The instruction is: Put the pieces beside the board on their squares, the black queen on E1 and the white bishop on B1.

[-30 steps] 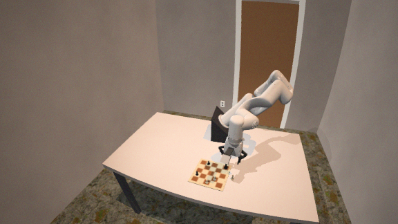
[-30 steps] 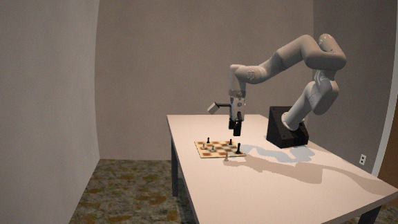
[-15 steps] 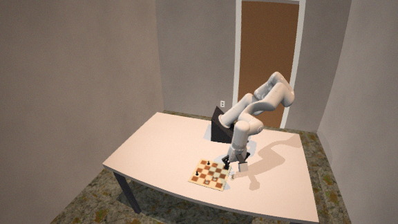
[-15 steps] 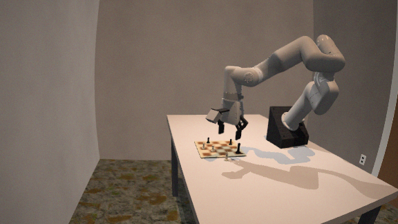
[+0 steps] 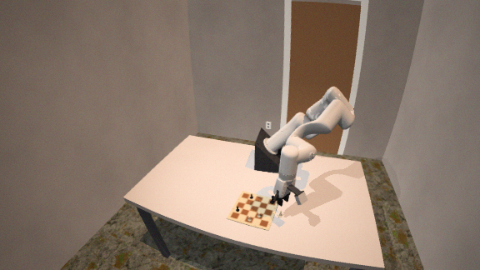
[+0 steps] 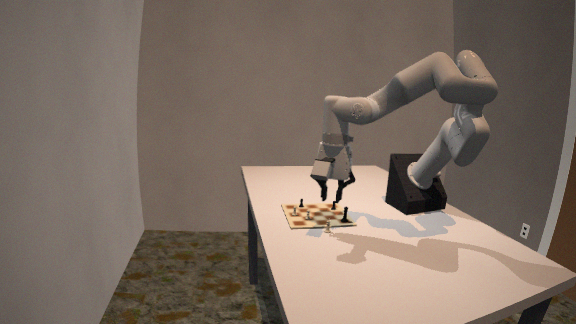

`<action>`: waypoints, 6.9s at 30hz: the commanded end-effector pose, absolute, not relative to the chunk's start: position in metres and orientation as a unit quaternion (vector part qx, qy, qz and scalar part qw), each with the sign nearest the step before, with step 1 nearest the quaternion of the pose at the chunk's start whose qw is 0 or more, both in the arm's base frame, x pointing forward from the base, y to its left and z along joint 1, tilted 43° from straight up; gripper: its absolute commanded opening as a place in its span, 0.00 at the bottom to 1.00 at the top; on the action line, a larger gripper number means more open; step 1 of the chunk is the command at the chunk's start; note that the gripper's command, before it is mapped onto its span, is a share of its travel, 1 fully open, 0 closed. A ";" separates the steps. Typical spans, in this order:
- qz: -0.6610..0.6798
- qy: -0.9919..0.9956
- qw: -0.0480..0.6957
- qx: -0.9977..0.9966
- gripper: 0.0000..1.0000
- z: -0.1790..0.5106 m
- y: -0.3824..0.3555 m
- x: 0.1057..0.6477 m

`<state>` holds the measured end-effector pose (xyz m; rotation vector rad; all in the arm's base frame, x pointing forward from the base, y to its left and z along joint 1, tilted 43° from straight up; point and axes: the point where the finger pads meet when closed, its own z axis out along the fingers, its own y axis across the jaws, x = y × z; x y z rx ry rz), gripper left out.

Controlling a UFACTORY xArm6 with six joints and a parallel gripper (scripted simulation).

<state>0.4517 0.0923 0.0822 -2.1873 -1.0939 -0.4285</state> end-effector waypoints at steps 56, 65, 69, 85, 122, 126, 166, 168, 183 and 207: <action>-0.167 -0.419 0.323 -0.832 0.37 0.062 0.111 0.453; -0.167 -0.419 0.323 -0.832 0.37 0.052 0.120 0.453; -0.167 -0.419 0.323 -0.832 0.37 0.049 0.123 0.453; -0.167 -0.419 0.323 -0.832 0.37 0.045 0.127 0.453; -0.167 -0.419 0.323 -0.832 0.37 0.045 0.127 0.453; -0.167 -0.419 0.323 -0.832 0.37 0.045 0.127 0.453; -0.167 -0.419 0.323 -0.832 0.37 0.045 0.127 0.455; -0.167 -0.419 0.323 -0.832 0.37 0.045 0.127 0.455; -0.167 -0.419 0.323 -0.832 0.37 0.040 0.131 0.455; -0.167 -0.419 0.323 -0.832 0.37 0.017 0.152 0.455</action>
